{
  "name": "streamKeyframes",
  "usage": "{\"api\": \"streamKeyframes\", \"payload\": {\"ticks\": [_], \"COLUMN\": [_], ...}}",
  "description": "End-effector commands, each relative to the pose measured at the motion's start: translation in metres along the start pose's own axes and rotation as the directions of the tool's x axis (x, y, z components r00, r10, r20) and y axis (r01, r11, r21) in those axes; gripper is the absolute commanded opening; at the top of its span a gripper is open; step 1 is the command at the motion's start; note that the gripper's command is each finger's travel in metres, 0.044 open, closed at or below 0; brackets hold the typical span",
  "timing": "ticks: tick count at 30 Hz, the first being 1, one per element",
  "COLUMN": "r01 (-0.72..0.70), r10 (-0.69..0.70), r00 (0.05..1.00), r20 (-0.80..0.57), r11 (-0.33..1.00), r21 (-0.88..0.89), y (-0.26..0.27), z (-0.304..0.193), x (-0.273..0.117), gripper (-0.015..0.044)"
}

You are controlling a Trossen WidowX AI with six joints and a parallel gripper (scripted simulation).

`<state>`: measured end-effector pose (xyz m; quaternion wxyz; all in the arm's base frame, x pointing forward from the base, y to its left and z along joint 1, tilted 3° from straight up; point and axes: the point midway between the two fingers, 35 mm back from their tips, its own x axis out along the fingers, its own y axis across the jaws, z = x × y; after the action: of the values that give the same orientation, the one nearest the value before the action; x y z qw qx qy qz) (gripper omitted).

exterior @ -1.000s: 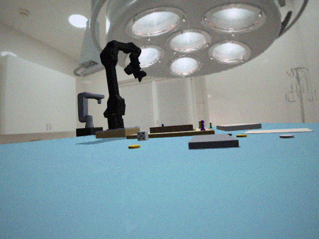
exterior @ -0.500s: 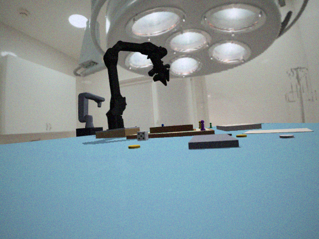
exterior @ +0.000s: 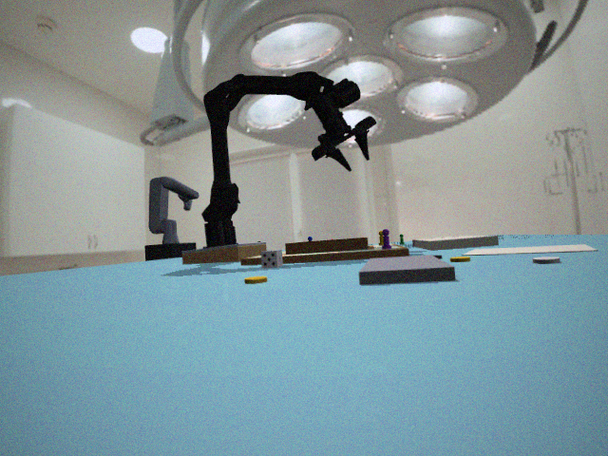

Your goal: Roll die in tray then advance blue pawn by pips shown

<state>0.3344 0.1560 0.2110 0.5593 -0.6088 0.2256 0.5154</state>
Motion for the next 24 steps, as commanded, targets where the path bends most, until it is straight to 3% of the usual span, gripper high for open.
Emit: {"api": "streamKeyframes", "payload": {"ticks": [1, 7, 14, 19, 24], "r01": [-0.042, -0.017, 0.081, 0.185, 0.296], "r10": [0.074, 0.171, 0.304, 0.402, 0.483], "r00": [0.991, 0.964, 0.921, 0.888, 0.86], "r20": [-0.114, -0.202, -0.243, -0.224, -0.167], "r11": [0.965, 0.803, 0.462, 0.133, -0.203], "r21": [0.257, 0.595, 0.883, 0.974, 0.933], "y": [0.02, 0.059, 0.129, 0.192, 0.257], "z": [-0.07, -0.154, -0.235, -0.278, -0.303], "x": [0.013, 0.018, 0.012, 0.005, -0.002], "gripper": [0.0275, 0.0275, 0.0275, 0.0275, 0.0275]}}
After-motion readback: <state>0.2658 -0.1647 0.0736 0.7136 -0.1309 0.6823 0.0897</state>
